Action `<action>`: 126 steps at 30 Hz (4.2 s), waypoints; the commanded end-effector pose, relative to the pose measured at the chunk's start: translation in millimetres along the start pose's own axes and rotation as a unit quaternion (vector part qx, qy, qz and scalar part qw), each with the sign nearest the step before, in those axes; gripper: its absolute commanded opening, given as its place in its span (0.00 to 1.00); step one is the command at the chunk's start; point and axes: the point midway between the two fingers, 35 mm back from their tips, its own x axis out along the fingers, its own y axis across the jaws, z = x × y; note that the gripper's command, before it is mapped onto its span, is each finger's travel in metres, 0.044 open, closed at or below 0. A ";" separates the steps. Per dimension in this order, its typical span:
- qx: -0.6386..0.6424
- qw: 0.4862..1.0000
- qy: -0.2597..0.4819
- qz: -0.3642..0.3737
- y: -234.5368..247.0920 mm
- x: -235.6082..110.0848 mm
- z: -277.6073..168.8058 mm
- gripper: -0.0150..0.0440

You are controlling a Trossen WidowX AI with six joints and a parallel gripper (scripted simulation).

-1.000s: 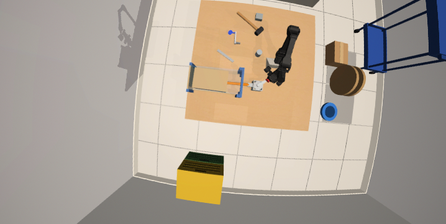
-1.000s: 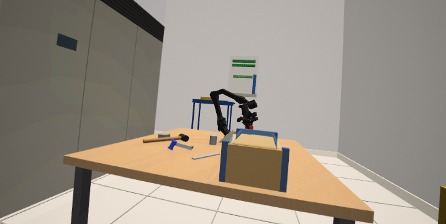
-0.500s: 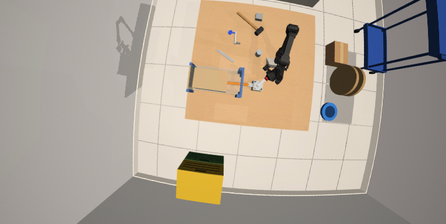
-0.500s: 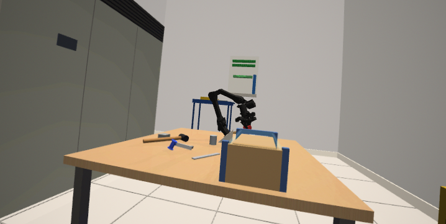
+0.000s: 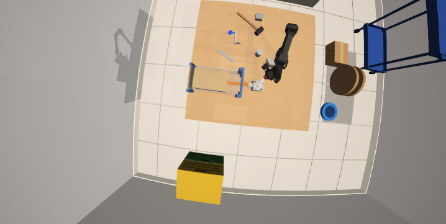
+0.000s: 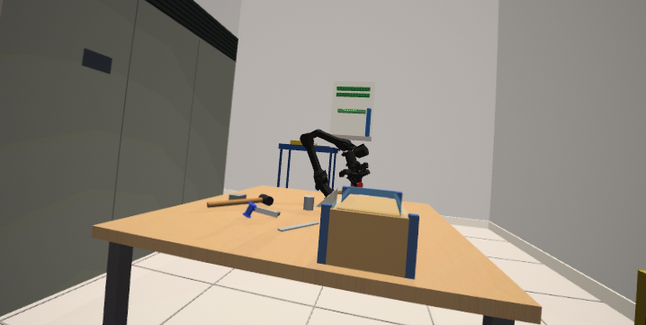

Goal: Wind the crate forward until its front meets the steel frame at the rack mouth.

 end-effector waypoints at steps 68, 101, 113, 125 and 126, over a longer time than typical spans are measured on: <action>0.006 1.000 0.001 -0.018 -70.7 19.8 38.0 0.25; 0.006 1.000 0.000 -0.019 -85.5 32.6 66.8 0.25; 0.006 1.000 0.000 -0.019 -88.0 37.6 78.1 0.25; 0.007 1.000 -0.001 -0.019 -88.9 42.8 89.5 0.25; 0.007 1.000 -0.001 -0.019 -89.0 43.1 90.2 0.25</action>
